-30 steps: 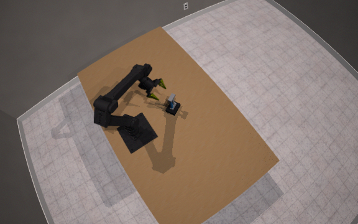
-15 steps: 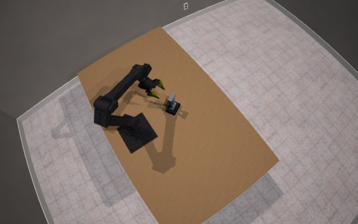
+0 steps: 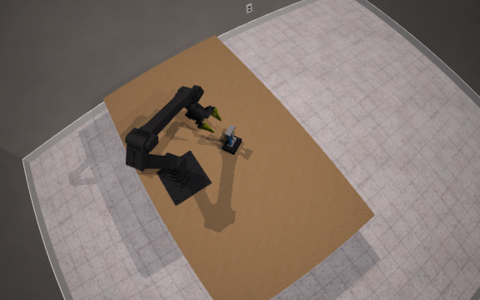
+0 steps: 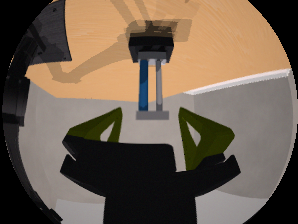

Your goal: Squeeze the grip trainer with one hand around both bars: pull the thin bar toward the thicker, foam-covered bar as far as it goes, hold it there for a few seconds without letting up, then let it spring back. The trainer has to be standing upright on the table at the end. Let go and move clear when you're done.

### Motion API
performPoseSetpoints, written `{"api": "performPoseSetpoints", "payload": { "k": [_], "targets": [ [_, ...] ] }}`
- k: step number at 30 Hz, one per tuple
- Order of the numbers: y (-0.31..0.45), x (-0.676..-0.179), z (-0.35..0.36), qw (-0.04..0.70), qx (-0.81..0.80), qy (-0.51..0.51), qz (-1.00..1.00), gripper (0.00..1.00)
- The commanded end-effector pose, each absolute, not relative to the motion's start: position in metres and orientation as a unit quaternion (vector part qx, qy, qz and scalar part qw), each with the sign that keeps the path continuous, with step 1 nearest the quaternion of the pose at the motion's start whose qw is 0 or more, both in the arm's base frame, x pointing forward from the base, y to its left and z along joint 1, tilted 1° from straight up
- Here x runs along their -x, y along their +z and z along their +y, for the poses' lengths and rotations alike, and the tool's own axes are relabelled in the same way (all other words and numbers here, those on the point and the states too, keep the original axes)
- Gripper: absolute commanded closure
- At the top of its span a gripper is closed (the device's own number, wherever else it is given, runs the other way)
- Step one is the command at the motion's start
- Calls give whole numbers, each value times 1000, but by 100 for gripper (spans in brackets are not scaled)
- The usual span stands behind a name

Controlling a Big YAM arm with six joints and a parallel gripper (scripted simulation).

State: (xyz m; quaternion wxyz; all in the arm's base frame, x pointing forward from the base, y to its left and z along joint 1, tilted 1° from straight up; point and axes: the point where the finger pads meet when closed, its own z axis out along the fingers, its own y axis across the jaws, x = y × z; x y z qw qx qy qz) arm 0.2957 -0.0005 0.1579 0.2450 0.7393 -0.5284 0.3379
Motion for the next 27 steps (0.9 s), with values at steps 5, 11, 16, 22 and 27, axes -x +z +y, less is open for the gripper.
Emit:
{"api": "performPoseSetpoints", "payload": {
  "k": [5, 11, 16, 22, 27],
  "targets": [
    [158, -299, -5, 243, -738, 340, -530, 24],
    [154, -300, -9, 244, -738, 340, -530, 24],
    [149, -301, -14, 245, -738, 339, -530, 24],
    [144, -303, -18, 246, -738, 338, -529, 24],
    [136, -305, -25, 249, -739, 337, -528, 24]
  ]
}}
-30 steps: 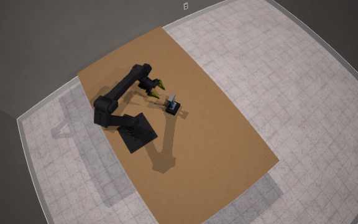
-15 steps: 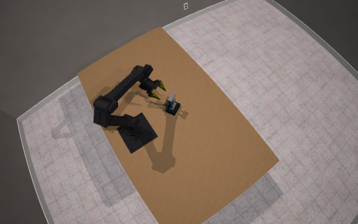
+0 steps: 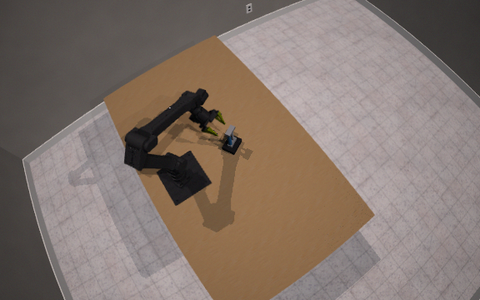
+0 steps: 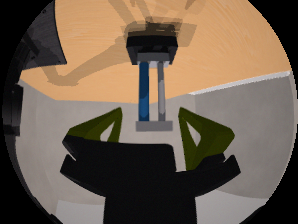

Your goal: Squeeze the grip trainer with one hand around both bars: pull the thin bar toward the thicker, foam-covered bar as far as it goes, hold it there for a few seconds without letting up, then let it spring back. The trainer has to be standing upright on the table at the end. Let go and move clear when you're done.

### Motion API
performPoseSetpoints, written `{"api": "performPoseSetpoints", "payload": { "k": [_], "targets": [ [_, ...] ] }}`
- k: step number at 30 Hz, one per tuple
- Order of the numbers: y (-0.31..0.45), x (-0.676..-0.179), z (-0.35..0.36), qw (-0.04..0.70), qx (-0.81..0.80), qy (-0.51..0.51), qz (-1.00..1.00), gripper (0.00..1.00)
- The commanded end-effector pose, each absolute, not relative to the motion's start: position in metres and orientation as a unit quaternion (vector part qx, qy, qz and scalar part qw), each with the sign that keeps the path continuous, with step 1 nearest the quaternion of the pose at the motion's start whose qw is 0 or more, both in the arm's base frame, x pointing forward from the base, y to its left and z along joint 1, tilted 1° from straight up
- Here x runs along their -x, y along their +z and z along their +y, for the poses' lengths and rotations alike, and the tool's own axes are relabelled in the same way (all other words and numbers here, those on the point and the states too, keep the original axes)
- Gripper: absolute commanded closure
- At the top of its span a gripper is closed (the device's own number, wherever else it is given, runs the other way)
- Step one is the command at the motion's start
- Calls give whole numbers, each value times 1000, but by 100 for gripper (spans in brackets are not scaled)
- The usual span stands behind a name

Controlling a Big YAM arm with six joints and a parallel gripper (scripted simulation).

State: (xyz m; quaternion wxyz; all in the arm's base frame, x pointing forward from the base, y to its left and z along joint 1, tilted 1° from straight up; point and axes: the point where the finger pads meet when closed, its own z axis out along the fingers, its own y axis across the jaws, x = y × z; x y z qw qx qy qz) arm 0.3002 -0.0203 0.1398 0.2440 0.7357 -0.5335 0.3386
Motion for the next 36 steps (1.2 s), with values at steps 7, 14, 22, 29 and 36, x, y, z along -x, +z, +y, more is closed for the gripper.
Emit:
{"api": "performPoseSetpoints", "payload": {
  "k": [7, 14, 22, 29, 36],
  "targets": [
    [128, -308, -34, 250, -739, 336, -527, 24],
    [120, -311, -43, 249, -739, 336, -528, 24],
    [110, -314, -54, 249, -740, 335, -528, 24],
    [104, -316, -60, 248, -740, 335, -528, 24],
    [100, -321, -67, 246, -739, 337, -529, 24]
  ]
}}
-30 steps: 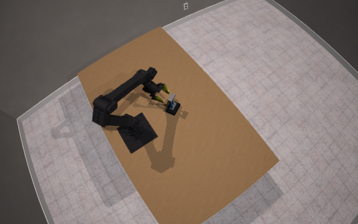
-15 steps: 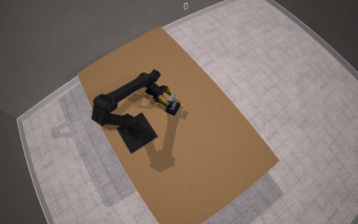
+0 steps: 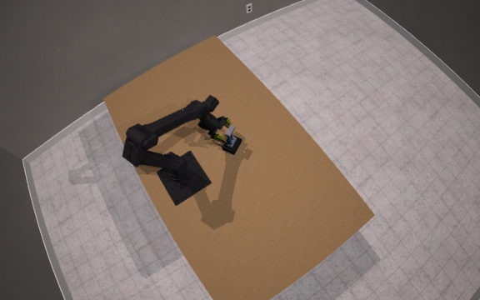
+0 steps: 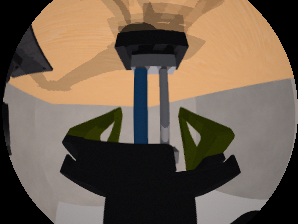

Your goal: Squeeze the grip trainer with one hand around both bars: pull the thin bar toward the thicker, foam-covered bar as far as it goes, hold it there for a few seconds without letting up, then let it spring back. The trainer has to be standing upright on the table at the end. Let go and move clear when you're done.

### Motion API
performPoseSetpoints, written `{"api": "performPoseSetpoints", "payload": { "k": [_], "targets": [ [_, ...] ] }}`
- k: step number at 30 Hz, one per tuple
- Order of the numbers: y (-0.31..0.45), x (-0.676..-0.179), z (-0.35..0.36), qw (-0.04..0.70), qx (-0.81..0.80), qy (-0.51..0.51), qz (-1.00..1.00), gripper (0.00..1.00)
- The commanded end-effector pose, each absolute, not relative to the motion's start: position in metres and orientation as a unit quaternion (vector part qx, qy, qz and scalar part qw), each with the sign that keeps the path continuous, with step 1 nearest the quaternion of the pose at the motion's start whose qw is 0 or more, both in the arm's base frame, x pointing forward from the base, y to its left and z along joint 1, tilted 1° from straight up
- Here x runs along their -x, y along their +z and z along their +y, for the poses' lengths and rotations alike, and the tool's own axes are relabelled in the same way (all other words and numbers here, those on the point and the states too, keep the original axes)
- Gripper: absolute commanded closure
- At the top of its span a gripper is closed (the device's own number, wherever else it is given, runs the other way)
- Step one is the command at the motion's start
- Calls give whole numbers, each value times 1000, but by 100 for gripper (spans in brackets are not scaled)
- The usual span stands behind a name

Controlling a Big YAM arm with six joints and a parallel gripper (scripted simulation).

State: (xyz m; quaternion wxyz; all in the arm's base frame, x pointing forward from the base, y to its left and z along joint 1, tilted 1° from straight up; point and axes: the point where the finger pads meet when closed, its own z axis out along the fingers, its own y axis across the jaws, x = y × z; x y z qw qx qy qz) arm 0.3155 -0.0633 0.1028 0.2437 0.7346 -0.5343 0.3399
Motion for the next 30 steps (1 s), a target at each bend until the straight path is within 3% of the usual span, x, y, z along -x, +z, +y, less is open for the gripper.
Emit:
{"api": "performPoseSetpoints", "payload": {
  "k": [1, 7, 30],
  "targets": [
    [97, -319, -68, 248, -740, 335, -528, 24],
    [109, -337, -65, 233, -735, 350, -532, 24],
    [95, -325, -72, 245, -740, 338, -527, 24]
  ]
}}
